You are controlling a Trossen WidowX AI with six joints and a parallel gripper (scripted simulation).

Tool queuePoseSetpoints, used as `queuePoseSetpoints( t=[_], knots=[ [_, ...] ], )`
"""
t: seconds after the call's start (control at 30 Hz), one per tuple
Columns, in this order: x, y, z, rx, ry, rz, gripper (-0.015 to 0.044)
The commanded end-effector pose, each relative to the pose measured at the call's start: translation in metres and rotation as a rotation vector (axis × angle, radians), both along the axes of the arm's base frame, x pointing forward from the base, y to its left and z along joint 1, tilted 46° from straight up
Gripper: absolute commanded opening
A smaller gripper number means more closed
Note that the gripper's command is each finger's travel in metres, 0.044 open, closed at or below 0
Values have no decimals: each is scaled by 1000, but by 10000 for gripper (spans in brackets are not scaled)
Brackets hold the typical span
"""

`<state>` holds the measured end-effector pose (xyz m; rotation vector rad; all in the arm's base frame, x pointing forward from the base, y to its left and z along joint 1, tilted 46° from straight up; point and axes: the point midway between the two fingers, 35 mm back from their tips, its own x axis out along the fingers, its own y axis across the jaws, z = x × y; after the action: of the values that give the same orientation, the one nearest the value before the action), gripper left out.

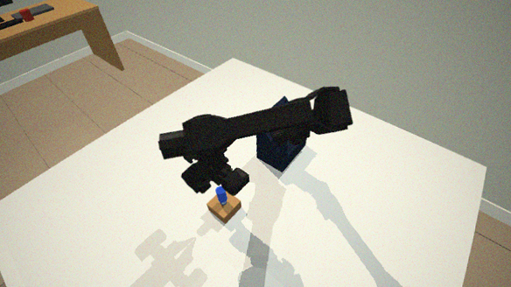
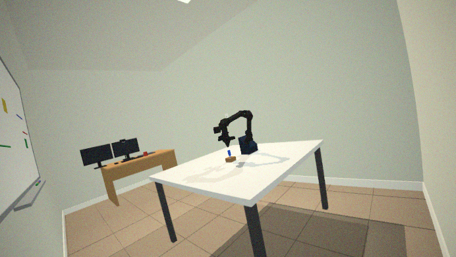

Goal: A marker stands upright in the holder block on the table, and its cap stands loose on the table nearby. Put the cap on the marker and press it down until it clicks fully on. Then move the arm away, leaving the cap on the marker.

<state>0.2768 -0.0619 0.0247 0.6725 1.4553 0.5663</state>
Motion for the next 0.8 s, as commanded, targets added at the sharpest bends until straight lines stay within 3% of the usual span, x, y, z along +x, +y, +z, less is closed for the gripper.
queuePoseSetpoints(
  t=[0.0, 0.77],
  knots=[
    [0, 3, -3, 2, -3, 2, 0],
    [2, 26, -26, 3, -4, 2, 0]
  ],
)
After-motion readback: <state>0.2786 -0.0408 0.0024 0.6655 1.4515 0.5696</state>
